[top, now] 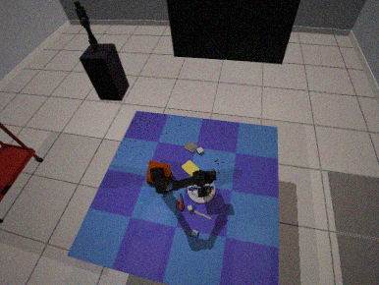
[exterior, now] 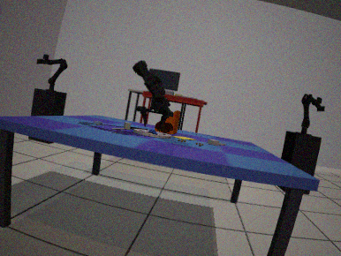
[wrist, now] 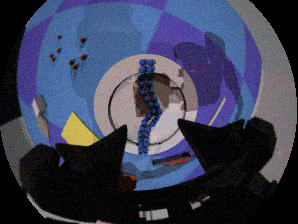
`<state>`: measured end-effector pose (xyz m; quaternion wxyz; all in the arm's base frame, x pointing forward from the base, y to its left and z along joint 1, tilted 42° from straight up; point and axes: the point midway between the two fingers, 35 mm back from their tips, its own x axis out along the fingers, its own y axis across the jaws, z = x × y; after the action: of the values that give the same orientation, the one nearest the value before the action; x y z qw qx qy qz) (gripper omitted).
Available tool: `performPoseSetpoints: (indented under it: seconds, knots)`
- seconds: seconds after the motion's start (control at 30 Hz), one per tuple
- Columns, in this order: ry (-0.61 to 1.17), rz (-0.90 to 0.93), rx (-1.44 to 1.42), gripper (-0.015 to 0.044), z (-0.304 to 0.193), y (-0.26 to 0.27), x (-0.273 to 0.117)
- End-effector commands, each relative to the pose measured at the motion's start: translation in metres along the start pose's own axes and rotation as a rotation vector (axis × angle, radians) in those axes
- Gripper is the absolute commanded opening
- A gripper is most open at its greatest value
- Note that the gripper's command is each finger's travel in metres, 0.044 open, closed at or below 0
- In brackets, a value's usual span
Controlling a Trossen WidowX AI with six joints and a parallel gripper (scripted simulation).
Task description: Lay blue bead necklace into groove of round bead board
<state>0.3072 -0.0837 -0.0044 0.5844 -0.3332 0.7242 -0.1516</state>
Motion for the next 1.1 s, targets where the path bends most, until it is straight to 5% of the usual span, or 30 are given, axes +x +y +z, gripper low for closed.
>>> performPoseSetpoints:
  seconds: [0.0, 1.07]
  knots:
    - [-0.001, 0.003, 0.202, 0.0250, -0.025, 0.009, -0.015]
    - [-0.003, 0.001, 0.238, 0.0250, -0.028, 0.010, 0.011]
